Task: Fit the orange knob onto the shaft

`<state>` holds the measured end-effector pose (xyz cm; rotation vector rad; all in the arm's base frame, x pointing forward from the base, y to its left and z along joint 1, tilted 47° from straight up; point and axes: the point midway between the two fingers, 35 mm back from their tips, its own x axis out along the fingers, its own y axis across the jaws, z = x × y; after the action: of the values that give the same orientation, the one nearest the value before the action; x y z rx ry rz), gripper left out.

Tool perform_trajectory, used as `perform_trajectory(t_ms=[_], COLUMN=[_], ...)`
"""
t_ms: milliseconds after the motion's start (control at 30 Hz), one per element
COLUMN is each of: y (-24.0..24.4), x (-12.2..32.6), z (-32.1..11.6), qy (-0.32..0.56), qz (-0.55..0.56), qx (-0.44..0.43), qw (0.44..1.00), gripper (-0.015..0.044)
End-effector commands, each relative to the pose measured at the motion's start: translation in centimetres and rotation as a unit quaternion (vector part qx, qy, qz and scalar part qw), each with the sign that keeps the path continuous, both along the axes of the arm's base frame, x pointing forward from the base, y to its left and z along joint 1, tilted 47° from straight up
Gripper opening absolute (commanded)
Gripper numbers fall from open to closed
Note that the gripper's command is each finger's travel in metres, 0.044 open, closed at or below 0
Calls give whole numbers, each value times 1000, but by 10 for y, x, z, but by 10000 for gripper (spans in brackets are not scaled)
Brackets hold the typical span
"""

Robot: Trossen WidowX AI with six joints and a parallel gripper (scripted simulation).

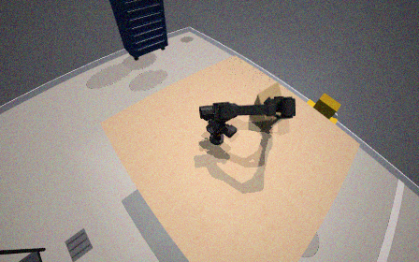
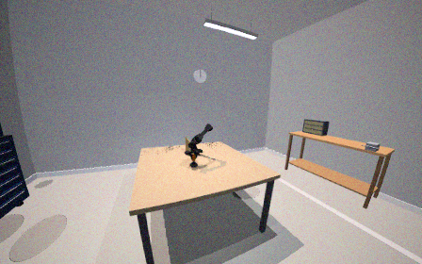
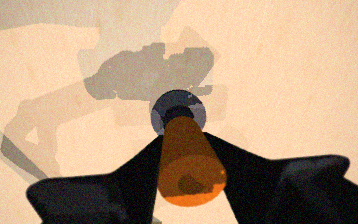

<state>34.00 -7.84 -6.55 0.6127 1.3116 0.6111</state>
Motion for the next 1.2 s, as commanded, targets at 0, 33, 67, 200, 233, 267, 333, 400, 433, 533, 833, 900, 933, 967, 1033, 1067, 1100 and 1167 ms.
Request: perform_trajectory(t_ms=[0, 33, 67, 200, 233, 267, 333, 400, 433, 533, 833, 900, 933, 967, 1033, 1067, 1100, 1167], y=[1, 1, 2, 1, 0, 0, 2, 2, 2, 2, 3, 4, 4, 4, 4, 4, 4, 4], x=[0, 0, 0, 0, 0, 1, 1, 1, 1, 1, 1, 1, 1, 1, 1, 1, 1, 1], z=[-1, -1, -1, 0, 1, 1, -1, -1, -1, -2, -3, -3, -3, -3, -3, -3, -3, -3], qy=[-2, -2, -2, -12, -18, -21, -21, -21, -21, -21, -21, -21, -21, -21, -21, -21, -21, -21], qz=[1, 1, 1, 11, 17, 19, 19, 19, 19, 19, 19, 19, 19, 19, 19, 19, 19, 19], qx=[0, 0, 0, -2, -3, -4, -4, -4, -4, -4, -4, -4, -4, -4, -4, -4, -4, -4], qw=[1000, 1000, 1000, 1000, 1000, 1000, 1000, 1000, 1000, 1000, 1000, 1000, 1000, 1000, 1000, 1000, 1000, 1000], gripper=[0, 0, 0, 0, 0, 0, 0, 0, 0, 0, 0, 0, 0, 0, 0, 0, 0, 0])
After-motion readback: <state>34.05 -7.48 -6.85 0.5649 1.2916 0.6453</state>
